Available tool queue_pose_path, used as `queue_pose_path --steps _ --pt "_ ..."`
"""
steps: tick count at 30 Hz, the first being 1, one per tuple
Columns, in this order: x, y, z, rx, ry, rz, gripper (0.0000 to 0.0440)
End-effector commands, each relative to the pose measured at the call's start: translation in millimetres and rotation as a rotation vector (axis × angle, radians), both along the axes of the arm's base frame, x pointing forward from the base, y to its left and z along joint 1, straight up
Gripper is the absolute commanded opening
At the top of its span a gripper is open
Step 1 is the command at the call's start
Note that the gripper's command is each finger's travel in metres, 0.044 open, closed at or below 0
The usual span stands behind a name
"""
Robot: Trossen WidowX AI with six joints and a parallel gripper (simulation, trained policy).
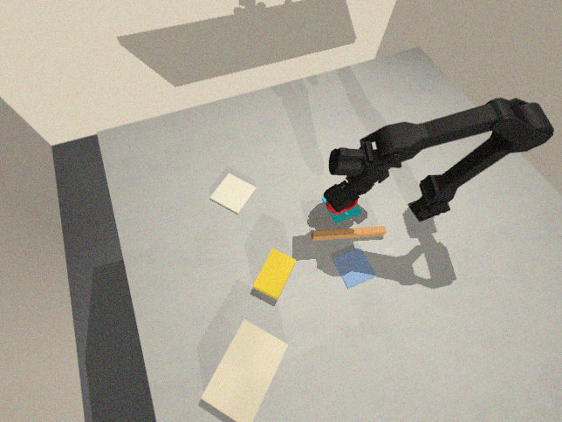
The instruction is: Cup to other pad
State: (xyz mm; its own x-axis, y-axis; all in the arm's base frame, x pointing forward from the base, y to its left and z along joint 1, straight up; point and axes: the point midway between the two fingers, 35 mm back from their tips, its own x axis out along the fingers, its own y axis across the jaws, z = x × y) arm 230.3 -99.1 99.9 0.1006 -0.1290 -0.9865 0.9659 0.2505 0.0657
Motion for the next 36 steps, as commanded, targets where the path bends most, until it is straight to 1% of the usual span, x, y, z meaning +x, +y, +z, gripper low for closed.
queue_pose_path --steps 1,6,12,15,17,21,22,30,36 --pt "-5.2 -2.2 -7.5 -0.005 -0.001 -0.012 0.0000" --pt "-12.7 -2.9 -20.4 -0.002 0.008 -0.029 0.0001" --pt "-23.3 -3.6 -33.5 0.001 0.025 -0.054 0.0015" --pt "-24.2 -6.5 -36.8 -0.004 0.015 -0.065 0.0035" --pt "-23.4 -8.9 -36.0 -0.009 -0.002 -0.072 0.0059" --pt "-19.4 -13.6 -32.1 -0.018 -0.050 -0.090 0.0154" --pt "-18.6 -14.3 -31.0 -0.018 -0.062 -0.094 0.0163" --pt "-22.0 -12.9 -24.1 -0.018 -0.118 -0.092 0.0180" --pt "-25.2 -13.0 -18.4 -0.023 -0.157 -0.092 0.0204"
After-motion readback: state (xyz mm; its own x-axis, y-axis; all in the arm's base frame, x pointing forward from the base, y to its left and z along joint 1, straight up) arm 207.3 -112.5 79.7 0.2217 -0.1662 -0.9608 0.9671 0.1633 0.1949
